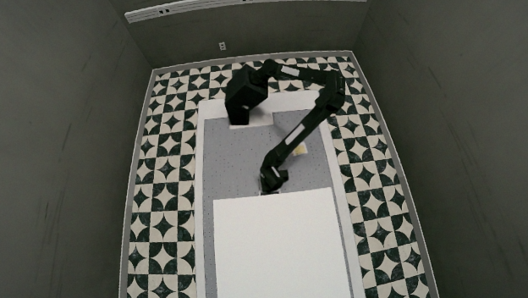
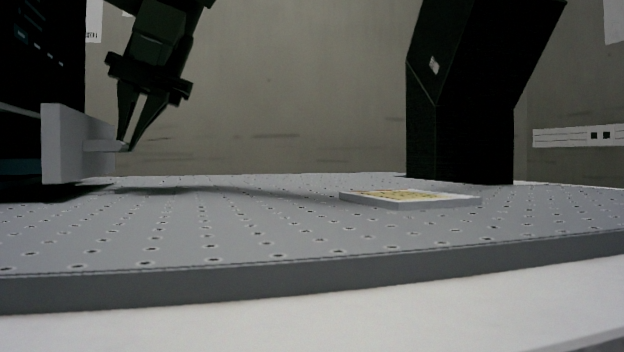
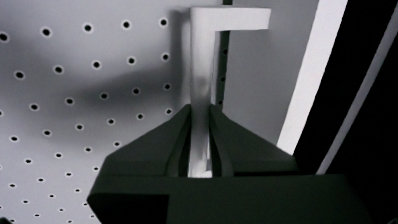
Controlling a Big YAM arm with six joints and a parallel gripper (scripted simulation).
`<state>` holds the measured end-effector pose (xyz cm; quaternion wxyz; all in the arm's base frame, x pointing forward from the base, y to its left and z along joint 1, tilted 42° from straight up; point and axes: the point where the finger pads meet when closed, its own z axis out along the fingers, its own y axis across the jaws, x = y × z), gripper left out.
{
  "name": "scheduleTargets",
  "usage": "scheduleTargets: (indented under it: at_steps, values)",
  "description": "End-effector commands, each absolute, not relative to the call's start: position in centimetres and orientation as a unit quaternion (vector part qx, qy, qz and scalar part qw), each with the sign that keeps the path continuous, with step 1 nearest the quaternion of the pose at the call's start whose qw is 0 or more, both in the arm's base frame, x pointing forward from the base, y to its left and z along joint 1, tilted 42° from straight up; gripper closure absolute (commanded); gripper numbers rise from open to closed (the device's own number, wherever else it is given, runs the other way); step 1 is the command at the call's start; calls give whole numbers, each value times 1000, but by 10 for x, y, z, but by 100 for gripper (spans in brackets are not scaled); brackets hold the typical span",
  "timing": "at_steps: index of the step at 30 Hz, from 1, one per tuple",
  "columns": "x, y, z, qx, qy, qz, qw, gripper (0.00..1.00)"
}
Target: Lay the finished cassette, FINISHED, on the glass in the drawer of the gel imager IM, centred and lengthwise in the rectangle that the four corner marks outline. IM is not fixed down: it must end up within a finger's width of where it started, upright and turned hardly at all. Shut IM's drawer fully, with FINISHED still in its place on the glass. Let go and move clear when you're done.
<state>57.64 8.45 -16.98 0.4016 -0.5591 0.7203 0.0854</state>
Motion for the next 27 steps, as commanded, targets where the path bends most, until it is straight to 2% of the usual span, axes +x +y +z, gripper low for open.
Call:
scheduleTargets:
  at_steps: [1, 27]
  values:
    - [535, 108, -217, -575, 728, 122, 352, 93]
    - [557, 101, -191, -576, 726, 121, 357, 93]
